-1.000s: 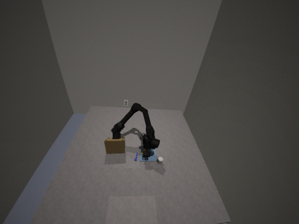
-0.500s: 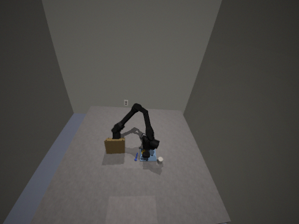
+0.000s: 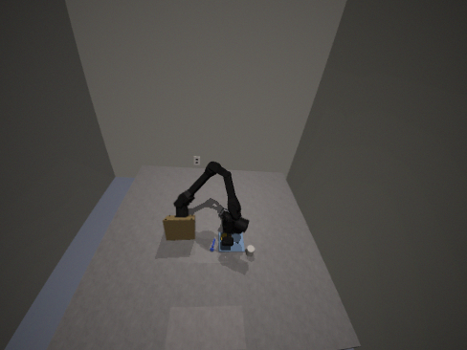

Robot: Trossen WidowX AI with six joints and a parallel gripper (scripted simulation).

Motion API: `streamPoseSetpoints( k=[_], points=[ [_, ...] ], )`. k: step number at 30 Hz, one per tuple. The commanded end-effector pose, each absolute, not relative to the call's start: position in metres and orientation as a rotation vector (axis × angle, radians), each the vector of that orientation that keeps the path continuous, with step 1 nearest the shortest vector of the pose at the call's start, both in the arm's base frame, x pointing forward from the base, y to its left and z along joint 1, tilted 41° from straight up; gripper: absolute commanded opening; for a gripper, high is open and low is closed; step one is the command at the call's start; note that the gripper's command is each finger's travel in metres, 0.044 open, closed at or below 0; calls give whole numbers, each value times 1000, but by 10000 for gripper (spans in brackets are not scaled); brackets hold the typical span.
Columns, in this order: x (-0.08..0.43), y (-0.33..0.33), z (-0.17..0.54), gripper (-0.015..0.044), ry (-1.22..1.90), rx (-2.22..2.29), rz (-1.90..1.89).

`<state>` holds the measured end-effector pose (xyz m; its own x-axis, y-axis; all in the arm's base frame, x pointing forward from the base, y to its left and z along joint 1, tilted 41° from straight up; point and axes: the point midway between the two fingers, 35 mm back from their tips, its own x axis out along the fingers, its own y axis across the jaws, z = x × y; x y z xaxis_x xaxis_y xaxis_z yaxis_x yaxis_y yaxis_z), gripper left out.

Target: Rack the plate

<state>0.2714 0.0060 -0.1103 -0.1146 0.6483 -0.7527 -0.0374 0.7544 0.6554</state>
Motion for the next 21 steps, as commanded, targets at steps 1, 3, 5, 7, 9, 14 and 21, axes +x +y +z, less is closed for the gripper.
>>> streamPoseSetpoints(
  k=[1,3,5,7,9,14,21],
  points=[
    [282,-9,-99,122,1578,490,620],
    [285,-17,-91,69,1578,489,618],
    [288,-25,-83,17,1578,488,616],
    [291,-32,-76,0,1578,487,615],
    [293,-39,-68,0,1578,486,614],
    [297,-58,-48,0,1579,485,613],
    [302,-80,-23,0,1579,488,611]
  ],
)
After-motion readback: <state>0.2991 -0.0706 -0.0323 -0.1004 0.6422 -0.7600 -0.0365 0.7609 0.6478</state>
